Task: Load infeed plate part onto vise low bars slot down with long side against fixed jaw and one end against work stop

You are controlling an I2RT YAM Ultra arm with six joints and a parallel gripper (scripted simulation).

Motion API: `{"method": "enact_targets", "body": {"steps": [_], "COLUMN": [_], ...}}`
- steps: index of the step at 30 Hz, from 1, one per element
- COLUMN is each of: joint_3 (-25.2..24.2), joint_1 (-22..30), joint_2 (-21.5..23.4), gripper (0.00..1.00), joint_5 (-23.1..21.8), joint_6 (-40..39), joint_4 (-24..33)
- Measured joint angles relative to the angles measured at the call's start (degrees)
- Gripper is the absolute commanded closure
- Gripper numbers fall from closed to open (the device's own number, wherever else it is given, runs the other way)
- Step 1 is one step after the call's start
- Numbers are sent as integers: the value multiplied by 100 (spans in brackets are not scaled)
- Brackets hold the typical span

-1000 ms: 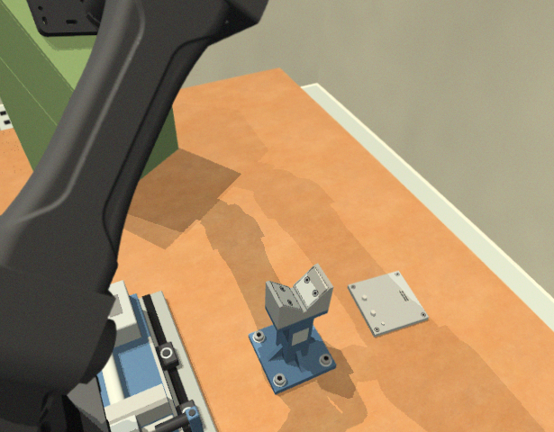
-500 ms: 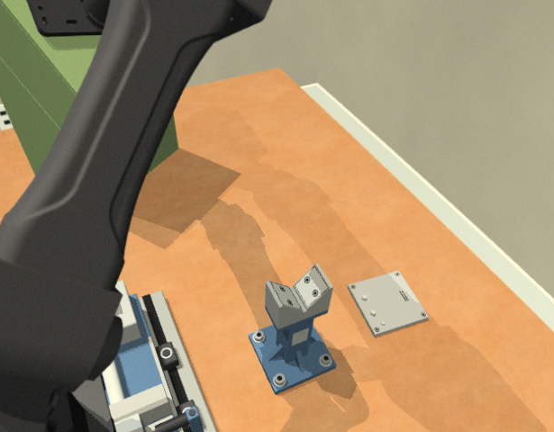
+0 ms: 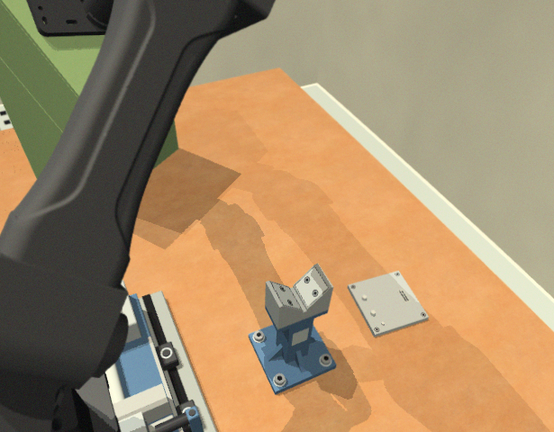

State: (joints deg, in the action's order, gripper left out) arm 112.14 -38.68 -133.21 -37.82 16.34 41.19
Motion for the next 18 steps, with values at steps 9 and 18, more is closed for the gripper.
{"method": "enact_targets", "body": {"steps": [9, 18], "joint_3": [-31, -57], "joint_1": [11, 26], "joint_2": [22, 48], "gripper": [100, 100], "joint_5": [2, 9], "joint_6": [-17, -33], "joint_4": [-22, -31]}}
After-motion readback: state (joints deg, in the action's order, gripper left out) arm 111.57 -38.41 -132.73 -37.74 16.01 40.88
